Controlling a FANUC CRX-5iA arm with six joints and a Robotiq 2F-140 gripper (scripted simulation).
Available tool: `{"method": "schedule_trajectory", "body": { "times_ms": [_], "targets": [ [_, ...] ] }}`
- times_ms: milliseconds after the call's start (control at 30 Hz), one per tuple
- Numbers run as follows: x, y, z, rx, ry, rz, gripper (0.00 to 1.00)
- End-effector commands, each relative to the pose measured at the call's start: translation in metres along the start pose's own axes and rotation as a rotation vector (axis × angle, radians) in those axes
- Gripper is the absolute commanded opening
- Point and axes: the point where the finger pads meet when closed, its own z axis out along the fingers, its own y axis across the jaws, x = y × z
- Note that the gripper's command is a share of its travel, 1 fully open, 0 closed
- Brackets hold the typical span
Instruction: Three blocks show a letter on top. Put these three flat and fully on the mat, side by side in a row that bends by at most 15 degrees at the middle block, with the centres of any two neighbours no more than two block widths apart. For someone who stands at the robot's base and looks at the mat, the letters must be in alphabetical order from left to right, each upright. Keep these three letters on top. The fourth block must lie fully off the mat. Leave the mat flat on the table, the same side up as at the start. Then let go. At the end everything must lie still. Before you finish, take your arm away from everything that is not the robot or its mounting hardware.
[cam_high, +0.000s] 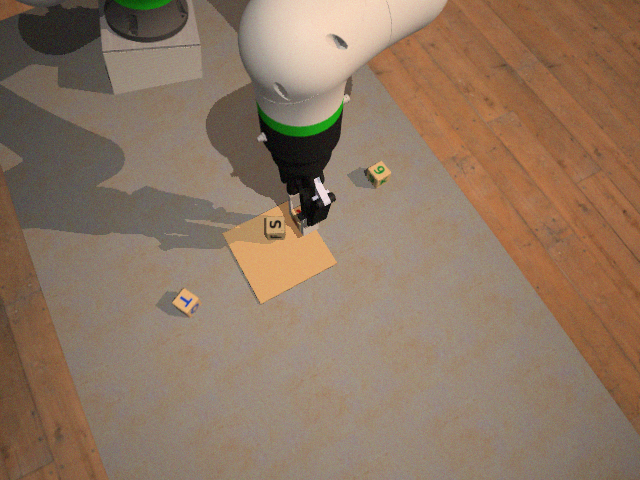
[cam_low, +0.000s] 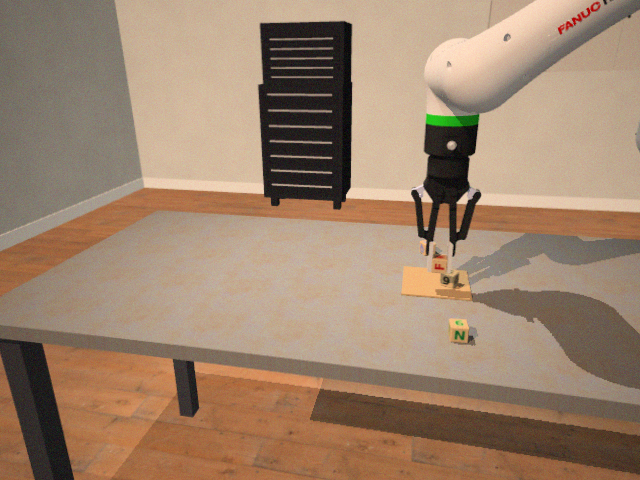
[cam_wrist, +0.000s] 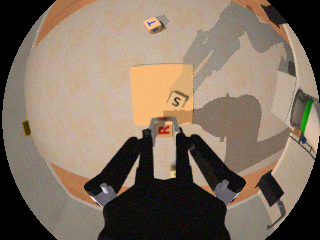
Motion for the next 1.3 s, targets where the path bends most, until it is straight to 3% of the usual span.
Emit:
{"method": "schedule_trajectory", "body": {
  "times_ms": [0,200,400,1267],
  "targets": [
    [0.0,-0.001,0.017,0.001,0.0,0.0,0.16],
    [0.0,-0.001,0.037,0.001,0.0,0.0,0.16],
    [0.0,-0.001,0.043,0.001,0.0,0.0,0.16],
    [0.0,-0.001,0.046,0.001,0.0,0.0,0.16]
  ]
}}
